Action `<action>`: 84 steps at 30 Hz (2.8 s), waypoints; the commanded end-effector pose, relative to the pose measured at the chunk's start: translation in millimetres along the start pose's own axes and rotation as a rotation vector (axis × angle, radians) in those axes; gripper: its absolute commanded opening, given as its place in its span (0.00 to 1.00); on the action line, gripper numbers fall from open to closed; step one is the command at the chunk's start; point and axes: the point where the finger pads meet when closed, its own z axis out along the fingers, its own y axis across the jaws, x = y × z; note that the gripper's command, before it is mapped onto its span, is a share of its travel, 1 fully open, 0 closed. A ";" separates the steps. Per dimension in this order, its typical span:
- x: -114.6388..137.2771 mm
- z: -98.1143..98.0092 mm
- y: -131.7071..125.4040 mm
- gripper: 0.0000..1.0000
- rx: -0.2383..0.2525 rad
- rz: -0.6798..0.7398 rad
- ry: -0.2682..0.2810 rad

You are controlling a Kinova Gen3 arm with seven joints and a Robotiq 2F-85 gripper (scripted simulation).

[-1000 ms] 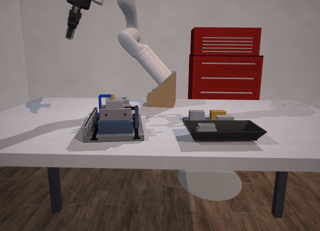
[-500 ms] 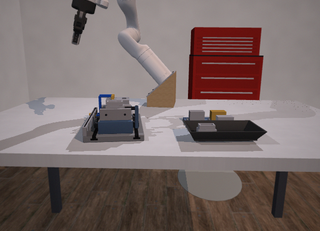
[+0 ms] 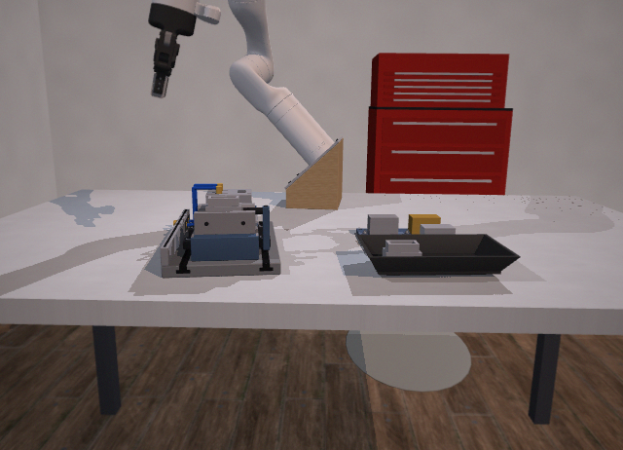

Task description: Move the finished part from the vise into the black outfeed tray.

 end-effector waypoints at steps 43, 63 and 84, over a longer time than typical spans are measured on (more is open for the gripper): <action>119.1 59.0 71.4 0.00 -0.011 0.135 0.238; 119.1 59.0 71.4 0.00 -0.011 0.135 0.238; 119.1 59.0 71.4 0.67 -0.011 0.135 0.238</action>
